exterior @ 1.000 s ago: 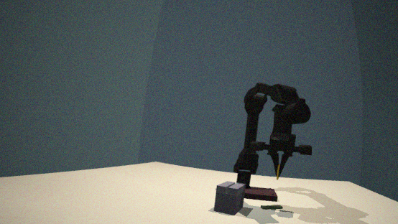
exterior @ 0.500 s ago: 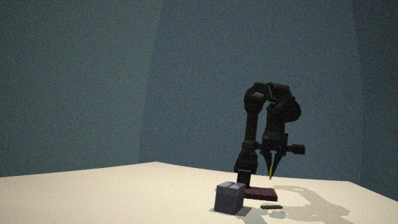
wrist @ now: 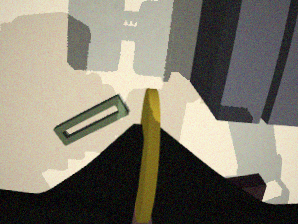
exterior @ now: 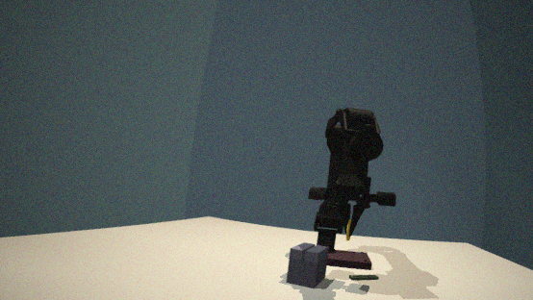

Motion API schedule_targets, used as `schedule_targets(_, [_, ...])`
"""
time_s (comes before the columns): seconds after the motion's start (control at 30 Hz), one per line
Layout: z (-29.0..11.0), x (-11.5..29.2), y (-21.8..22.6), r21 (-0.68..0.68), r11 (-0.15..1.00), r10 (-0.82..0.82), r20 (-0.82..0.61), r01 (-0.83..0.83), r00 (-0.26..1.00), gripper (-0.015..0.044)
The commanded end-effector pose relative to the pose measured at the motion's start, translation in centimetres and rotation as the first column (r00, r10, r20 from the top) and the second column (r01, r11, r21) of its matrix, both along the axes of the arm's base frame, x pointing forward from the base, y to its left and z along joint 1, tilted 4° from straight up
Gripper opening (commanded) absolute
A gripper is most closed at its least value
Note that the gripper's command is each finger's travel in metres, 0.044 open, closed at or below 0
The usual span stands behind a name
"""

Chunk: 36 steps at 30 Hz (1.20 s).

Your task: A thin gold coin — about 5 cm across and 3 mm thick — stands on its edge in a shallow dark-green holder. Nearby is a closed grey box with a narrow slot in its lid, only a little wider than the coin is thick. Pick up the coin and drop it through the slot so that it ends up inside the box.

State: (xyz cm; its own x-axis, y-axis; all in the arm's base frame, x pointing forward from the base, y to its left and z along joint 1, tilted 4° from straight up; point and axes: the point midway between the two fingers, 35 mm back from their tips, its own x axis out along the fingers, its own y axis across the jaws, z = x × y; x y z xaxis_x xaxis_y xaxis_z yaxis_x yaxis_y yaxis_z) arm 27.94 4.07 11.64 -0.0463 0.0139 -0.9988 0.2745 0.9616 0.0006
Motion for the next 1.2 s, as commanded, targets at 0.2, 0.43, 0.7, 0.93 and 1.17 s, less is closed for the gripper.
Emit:
schedule_targets(0.2, [0.1,1.0,-2.5,-0.004,1.0,0.004,0.007,-0.004,1.0,0.0])
schedule_targets(0.43, [0.1,1.3,-4.3,-0.005,1.0,0.005,0.006,-0.005,1.0,0.0])
schedule_targets(0.7, [0.0,1.6,-6.3,-0.006,1.0,0.006,0.004,-0.006,1.0,0.0])
schedule_targets(0.93, [0.0,1.7,-8.0,-0.006,1.0,0.007,0.003,-0.007,1.0,0.0])
schedule_targets(1.17, [-0.2,1.5,-7.5,-0.002,1.0,0.003,-0.002,-0.003,1.0,0.0])
